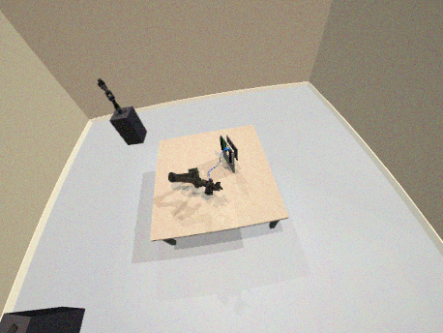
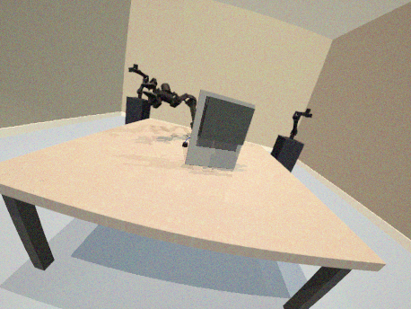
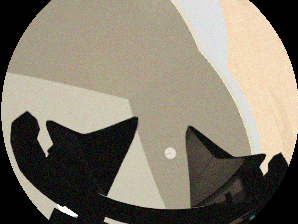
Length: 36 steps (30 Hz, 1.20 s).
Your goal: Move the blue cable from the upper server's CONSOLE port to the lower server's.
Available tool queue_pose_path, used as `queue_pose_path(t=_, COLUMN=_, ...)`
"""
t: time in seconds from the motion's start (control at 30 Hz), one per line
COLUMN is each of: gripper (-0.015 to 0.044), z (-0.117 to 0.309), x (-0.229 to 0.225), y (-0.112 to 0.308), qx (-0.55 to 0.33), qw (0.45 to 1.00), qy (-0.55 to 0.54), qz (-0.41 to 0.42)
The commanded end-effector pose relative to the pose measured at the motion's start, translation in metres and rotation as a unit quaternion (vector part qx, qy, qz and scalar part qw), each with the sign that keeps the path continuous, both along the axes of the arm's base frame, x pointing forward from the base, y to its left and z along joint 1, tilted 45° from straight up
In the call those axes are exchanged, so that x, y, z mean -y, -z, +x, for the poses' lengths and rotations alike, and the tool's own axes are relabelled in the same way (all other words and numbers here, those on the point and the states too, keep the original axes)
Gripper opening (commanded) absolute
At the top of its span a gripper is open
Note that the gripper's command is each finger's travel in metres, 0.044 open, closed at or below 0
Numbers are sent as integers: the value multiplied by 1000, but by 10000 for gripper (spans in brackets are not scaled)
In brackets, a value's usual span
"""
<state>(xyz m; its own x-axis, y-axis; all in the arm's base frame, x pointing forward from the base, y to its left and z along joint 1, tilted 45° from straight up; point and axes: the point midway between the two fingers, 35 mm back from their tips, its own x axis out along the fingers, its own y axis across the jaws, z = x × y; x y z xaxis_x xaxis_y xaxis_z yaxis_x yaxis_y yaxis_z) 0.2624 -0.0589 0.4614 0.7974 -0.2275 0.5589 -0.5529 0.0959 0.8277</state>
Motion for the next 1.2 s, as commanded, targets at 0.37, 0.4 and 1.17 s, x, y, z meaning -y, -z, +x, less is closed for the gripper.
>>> queue_pose_path(t=0.37, gripper=239, z=53, x=-174, y=174, qx=-302, qw=909, qy=-185, qz=-220)
queue_pose_path(t=0.4, gripper=239, z=49, x=-186, y=186, qx=-316, qw=896, qy=-198, qz=-242)
queue_pose_path(t=1.17, gripper=239, z=47, x=-279, y=282, qx=-381, qw=771, qy=-288, qz=-422)
